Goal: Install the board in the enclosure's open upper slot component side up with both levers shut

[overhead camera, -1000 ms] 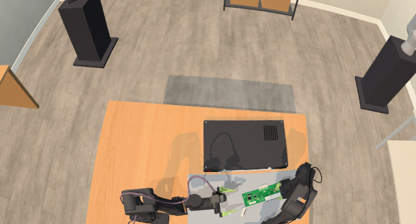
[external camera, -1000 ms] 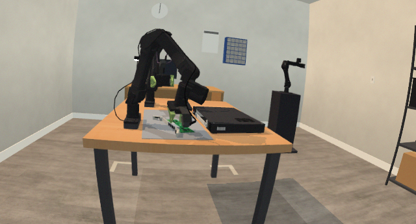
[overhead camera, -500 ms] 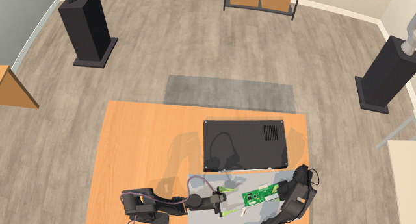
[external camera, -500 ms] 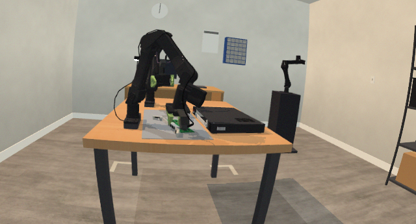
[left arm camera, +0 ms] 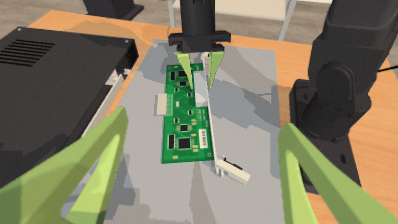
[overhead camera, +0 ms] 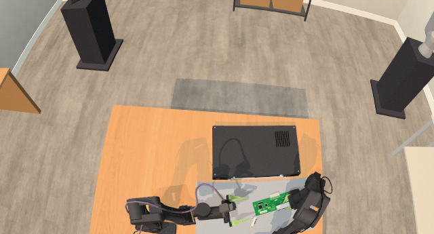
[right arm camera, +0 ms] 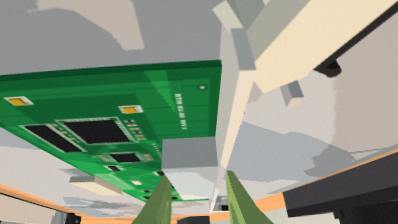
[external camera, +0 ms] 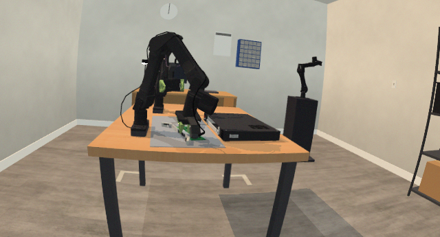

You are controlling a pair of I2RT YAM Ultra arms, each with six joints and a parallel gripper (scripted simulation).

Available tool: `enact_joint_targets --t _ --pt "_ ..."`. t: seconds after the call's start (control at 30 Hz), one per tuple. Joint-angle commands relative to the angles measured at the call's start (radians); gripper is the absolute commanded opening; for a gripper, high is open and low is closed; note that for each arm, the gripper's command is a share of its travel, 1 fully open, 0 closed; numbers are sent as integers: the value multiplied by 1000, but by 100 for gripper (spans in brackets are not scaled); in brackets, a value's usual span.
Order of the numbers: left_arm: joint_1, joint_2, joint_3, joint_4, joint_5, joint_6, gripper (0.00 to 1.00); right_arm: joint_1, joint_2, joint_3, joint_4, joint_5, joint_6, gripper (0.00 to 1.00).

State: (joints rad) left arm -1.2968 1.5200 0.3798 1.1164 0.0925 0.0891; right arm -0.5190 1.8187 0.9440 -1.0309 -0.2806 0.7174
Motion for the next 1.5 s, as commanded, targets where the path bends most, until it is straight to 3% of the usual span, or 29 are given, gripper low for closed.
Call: enact_joint_targets --t 0.0,0.5,0.57,0.63,0.7,0.97,1.2,1.47 --pt "-12 -15 -21 3 -7 -6 100 7 10 3 4 -6 6 35" --pt "-7 -6 -10 3 -8 -6 100 2 1 3 0 -2 1 18" --pt "-7 -6 -10 3 -8 -6 100 2 1 3 0 -2 1 0" --pt "-7 -6 -10 3 -8 -6 100 2 1 3 0 -2 1 0" --pt "-7 -6 -10 3 -8 -6 100 7 -2 16 -18 -3 5 18" --pt "-7 -6 -10 3 -8 -6 100 6 -103 94 -185 -8 5 18" --pt "-3 -32 -29 -53 -6 -14 100 30 -114 89 -169 -35 95 18" --pt "53 -304 -145 -231 4 -12 100 220 -204 7 -100 -115 344 18"
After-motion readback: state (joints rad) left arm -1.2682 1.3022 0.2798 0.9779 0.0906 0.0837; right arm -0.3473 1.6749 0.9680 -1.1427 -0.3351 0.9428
